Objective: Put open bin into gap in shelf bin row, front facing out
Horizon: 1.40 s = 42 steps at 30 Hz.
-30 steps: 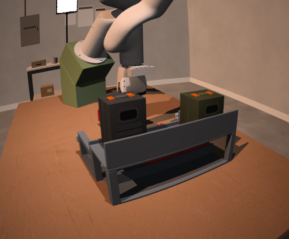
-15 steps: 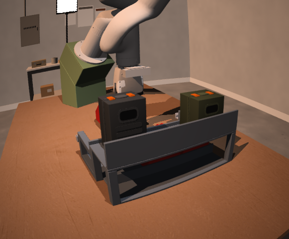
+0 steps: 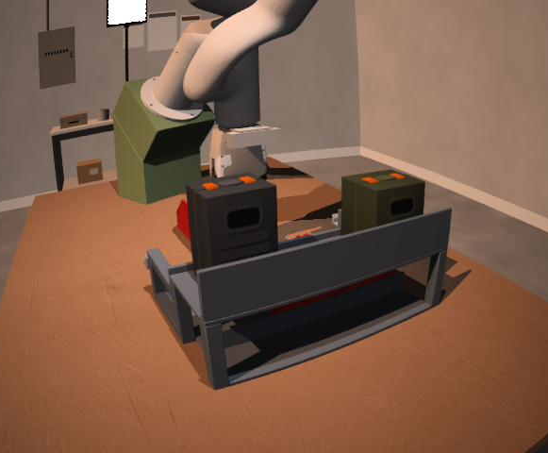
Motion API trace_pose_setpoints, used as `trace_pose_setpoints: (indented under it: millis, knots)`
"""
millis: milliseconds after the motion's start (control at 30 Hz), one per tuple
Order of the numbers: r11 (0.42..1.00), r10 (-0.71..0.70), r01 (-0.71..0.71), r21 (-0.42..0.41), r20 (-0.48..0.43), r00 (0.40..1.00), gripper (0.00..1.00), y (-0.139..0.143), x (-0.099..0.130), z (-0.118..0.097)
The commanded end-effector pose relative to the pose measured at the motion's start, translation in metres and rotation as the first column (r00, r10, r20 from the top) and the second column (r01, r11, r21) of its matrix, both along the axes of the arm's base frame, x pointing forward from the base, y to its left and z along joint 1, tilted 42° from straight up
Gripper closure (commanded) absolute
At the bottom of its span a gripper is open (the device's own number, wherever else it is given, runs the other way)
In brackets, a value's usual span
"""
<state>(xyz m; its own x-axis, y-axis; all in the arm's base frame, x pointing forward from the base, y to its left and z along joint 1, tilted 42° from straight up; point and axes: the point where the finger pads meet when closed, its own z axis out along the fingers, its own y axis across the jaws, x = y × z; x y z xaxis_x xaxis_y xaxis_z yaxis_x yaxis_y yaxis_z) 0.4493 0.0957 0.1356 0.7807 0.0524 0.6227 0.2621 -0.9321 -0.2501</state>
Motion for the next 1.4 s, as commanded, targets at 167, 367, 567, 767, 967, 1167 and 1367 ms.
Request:
trace_pose_setpoints:
  millis: [167, 367, 567, 767, 967, 1167, 1367]
  knots:
    - [1.000, 0.000, 0.000, 0.000, 0.000, 1.000, 1.00, -0.008, 0.002, -0.003]
    - [1.000, 0.000, 0.000, 0.000, 0.000, 1.000, 1.00, -0.011, 0.003, -0.003]
    - [1.000, 0.000, 0.000, 0.000, 0.000, 1.000, 1.00, -0.022, 0.006, -0.007]
    - [1.000, 0.000, 0.000, 0.000, 0.000, 1.000, 1.00, -0.022, 0.006, -0.007]
    - [1.000, 0.000, 0.000, 0.000, 0.000, 1.000, 1.00, -0.027, 0.008, -0.009]
    - [1.000, 0.000, 0.000, 0.000, 0.000, 1.000, 1.00, -0.035, 0.010, -0.011]
    - [1.000, 0.000, 0.000, 0.000, 0.000, 1.000, 1.00, -0.035, 0.010, -0.011]
